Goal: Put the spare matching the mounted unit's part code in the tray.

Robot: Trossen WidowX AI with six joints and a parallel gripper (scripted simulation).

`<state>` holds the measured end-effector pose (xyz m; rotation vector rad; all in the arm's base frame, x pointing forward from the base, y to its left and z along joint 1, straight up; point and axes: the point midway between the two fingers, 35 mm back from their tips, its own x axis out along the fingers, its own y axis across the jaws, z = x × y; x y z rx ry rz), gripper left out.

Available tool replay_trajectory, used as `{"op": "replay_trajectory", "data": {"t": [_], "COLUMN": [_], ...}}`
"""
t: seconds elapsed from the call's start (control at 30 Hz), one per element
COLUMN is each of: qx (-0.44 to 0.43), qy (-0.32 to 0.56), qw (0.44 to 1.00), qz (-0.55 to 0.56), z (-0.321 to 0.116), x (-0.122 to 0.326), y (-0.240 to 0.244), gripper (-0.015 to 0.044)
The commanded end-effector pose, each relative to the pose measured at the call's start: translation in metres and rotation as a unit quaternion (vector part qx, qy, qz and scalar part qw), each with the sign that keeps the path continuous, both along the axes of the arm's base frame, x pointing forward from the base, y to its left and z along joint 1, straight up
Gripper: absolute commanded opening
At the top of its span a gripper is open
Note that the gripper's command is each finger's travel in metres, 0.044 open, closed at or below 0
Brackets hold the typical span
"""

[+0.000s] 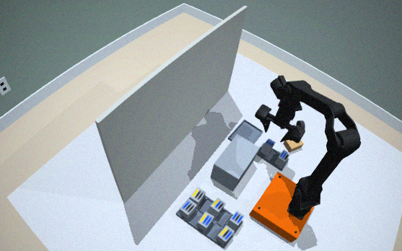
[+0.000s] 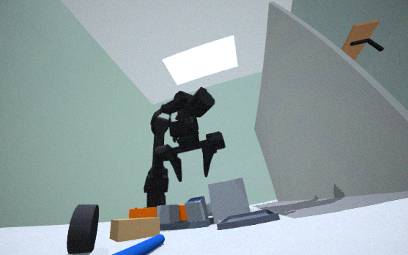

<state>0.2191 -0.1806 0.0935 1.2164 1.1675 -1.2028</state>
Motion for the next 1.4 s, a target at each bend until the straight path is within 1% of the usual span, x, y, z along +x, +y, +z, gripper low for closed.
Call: {"op": "replay_trajectory", "data": {"t": [0.0, 0.4, 1.37], "qx": [0.002, 0.002, 0.002], "qy": [0.003, 0.003, 0.003], "qw": [1.000, 1.000, 1.000], "qz": [-0.003, -0.003, -0.003], "z": [-0.009, -0.012, -0.059], "x": [-0.001, -0.001, 0.004], "y": [0.000, 0.000, -0.003], "gripper": [0.0300, 0.0300, 0.0300]}}
